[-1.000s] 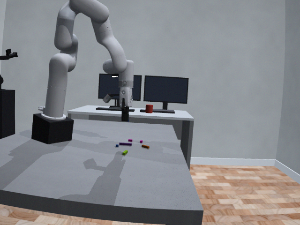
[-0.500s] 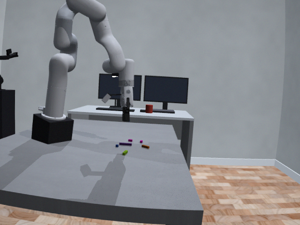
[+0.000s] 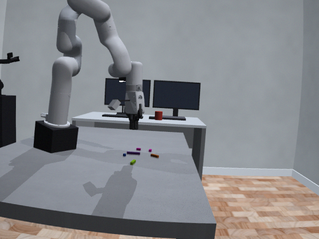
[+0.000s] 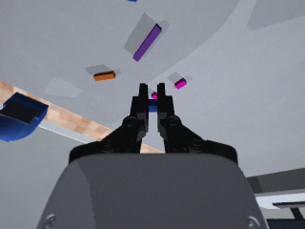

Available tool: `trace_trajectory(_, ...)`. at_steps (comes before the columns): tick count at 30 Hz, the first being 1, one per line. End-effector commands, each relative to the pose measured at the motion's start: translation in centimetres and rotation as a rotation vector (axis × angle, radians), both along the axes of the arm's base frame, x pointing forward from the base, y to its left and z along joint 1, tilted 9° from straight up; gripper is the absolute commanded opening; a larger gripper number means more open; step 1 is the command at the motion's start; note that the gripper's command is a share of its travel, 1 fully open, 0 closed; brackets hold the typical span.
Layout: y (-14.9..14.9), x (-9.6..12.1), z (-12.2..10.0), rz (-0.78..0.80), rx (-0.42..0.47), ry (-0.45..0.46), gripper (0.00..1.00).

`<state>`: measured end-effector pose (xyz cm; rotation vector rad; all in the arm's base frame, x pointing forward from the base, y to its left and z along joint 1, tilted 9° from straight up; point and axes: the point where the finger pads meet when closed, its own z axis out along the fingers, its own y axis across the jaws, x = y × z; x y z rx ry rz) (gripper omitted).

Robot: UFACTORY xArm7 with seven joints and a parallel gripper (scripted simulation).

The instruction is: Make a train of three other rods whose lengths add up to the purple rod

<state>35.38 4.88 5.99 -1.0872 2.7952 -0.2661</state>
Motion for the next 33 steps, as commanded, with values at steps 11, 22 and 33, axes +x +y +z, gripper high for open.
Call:
trace_trajectory(11, -2.8, 0.1, 0.2, 0.419, -0.043, 0.063, 0.04)
trace_trajectory(22, -4.7, -0.2, 0.2, 0.702, -0.092, 0.096, 0.04)
trace_trajectory(33, -6.7, -0.6, -0.1, 1.011, -0.143, 0.133, 0.04)
